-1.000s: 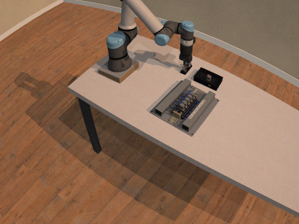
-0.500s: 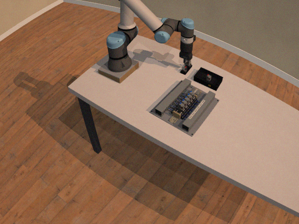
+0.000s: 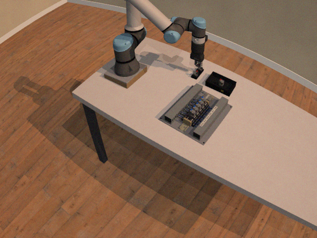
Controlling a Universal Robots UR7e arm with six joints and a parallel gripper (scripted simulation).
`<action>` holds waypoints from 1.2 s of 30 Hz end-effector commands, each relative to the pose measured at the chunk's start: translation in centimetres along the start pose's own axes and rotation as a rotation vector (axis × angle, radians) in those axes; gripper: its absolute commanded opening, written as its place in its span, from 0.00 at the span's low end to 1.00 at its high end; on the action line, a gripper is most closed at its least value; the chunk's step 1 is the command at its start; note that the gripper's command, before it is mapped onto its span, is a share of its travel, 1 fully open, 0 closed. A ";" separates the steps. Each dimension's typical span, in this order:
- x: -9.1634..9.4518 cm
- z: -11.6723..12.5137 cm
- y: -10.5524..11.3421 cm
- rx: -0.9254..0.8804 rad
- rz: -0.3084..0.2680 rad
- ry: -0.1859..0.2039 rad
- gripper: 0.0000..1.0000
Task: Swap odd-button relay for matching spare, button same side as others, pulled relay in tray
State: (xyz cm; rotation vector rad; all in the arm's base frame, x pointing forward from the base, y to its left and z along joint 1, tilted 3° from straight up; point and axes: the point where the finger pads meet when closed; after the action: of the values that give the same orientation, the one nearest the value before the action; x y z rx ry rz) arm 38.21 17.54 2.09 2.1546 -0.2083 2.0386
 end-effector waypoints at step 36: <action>4.2 0.0 0.0 0.000 0.000 0.001 0.00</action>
State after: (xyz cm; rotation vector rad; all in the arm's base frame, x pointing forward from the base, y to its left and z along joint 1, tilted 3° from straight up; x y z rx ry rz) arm 38.41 17.58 6.13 2.1546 -0.2083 2.0385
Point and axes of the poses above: the point where the finger pads meet when closed, its own x axis back along the fingers, its own z axis across the jaws, y = z × x, and after that the axes turned 5 degrees about -x, right-handed
